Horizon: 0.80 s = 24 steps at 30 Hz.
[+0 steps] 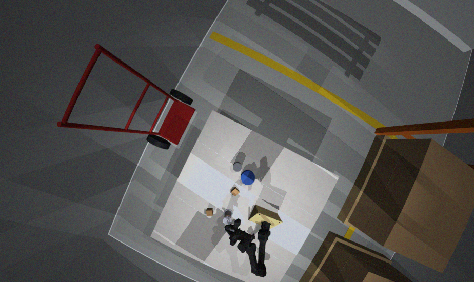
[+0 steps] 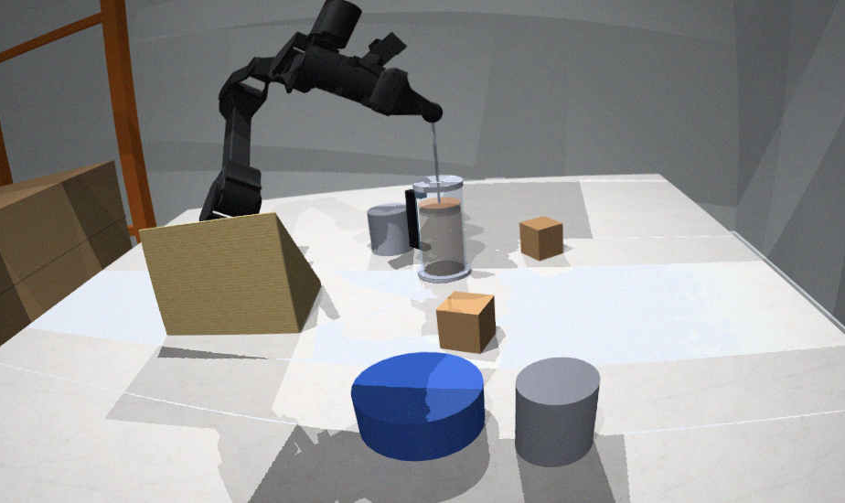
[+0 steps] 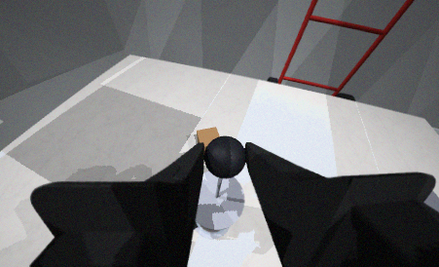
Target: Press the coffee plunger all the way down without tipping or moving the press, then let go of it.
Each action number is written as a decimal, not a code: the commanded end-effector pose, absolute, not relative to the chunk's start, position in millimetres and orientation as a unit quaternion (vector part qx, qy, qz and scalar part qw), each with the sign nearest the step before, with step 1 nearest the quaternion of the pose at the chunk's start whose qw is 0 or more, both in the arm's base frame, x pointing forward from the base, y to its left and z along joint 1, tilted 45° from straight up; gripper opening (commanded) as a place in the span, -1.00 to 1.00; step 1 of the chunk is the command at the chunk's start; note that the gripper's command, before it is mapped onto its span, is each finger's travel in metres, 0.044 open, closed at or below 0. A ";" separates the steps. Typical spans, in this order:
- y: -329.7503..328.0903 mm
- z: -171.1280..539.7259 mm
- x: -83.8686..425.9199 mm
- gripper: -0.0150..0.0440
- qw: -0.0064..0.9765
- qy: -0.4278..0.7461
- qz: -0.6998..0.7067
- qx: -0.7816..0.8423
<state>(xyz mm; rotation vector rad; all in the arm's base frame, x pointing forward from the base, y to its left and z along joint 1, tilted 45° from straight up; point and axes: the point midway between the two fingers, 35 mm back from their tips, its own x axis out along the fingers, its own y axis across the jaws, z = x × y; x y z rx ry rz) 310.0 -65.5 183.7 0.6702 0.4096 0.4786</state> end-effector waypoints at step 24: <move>-28.6 142.5 311.8 -0.08 0.893 0.207 0.230 0.327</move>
